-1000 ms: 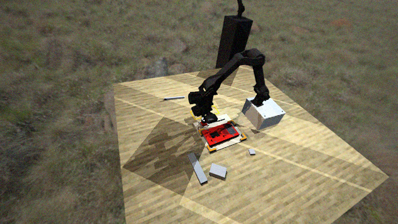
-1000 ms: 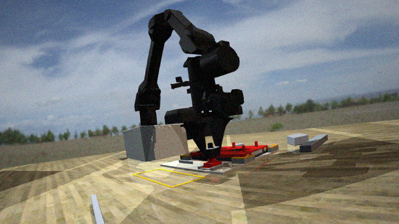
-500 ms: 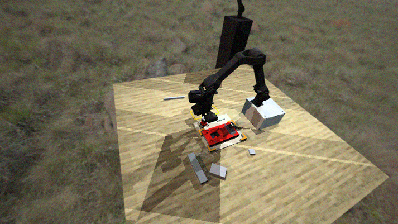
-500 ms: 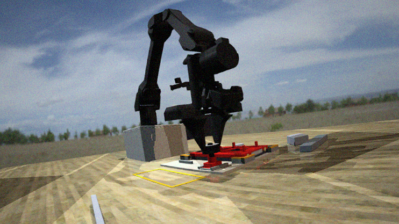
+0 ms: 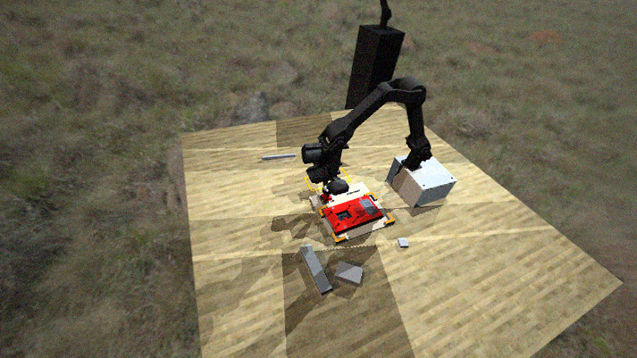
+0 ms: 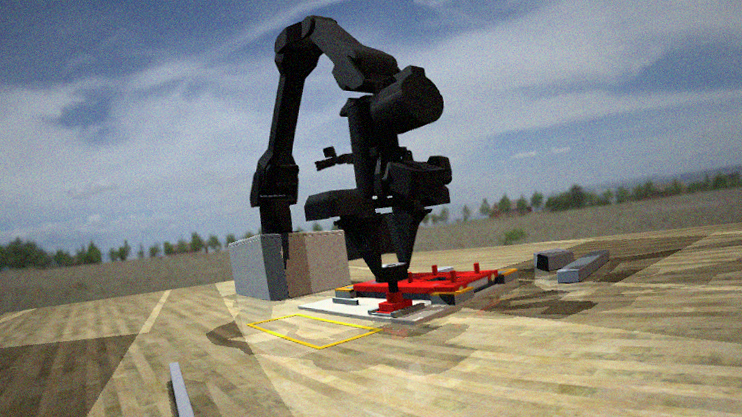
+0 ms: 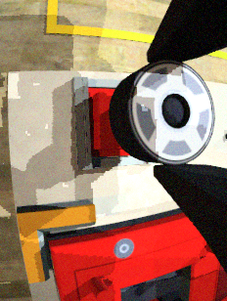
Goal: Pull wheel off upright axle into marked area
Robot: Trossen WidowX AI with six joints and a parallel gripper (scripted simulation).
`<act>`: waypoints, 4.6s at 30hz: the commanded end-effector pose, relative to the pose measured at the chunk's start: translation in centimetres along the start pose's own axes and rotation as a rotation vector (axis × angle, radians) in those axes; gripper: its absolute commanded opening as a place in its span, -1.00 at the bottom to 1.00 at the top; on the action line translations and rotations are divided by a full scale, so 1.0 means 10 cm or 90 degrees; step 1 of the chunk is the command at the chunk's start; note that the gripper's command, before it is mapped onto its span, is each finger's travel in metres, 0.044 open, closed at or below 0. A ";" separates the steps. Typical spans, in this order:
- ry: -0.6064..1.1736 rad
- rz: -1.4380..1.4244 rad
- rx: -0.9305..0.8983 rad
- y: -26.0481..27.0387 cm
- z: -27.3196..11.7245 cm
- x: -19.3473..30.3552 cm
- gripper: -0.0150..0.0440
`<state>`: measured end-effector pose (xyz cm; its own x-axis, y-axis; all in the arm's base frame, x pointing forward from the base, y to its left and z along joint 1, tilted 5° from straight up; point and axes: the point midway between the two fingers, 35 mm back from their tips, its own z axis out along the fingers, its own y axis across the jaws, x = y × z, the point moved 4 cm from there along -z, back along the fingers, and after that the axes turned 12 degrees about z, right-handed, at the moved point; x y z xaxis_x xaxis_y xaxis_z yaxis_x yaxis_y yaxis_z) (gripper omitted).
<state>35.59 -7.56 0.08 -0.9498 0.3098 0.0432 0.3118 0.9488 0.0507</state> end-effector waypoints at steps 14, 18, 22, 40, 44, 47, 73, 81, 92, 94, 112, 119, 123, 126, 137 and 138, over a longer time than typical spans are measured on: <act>-0.003 0.001 0.001 0.00 -0.10 0.00 -0.49; -0.003 0.001 0.001 0.00 -0.11 0.00 -0.49; -0.003 0.001 0.001 0.00 -0.13 0.00 -0.49; -0.003 0.002 0.001 0.00 -0.19 0.00 -0.49; -0.003 0.002 0.001 0.00 -0.20 0.00 -0.49; -0.002 0.002 0.001 0.00 -0.24 0.00 -0.49; -0.001 0.003 0.006 -0.94 -0.54 0.29 -0.49; -0.001 0.003 0.007 -1.08 -0.51 0.36 -0.49; -0.001 0.003 0.007 -1.09 -0.25 0.35 -0.49; -0.001 0.003 0.007 -1.09 -0.15 0.34 -0.49; 0.000 0.003 0.007 -1.09 0.50 0.37 -0.49; -0.005 0.003 0.006 -1.09 0.46 0.35 -0.22; -0.005 0.003 0.006 -1.09 0.46 0.35 0.13; -0.005 0.003 0.006 -1.09 0.46 0.35 0.40; -0.001 0.003 0.007 -1.08 -0.14 0.35 0.53; -0.001 0.003 0.007 -1.08 -0.14 0.35 0.53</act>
<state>29.20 -16.95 0.42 -0.9478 0.3174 0.0292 0.3184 0.9471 0.0398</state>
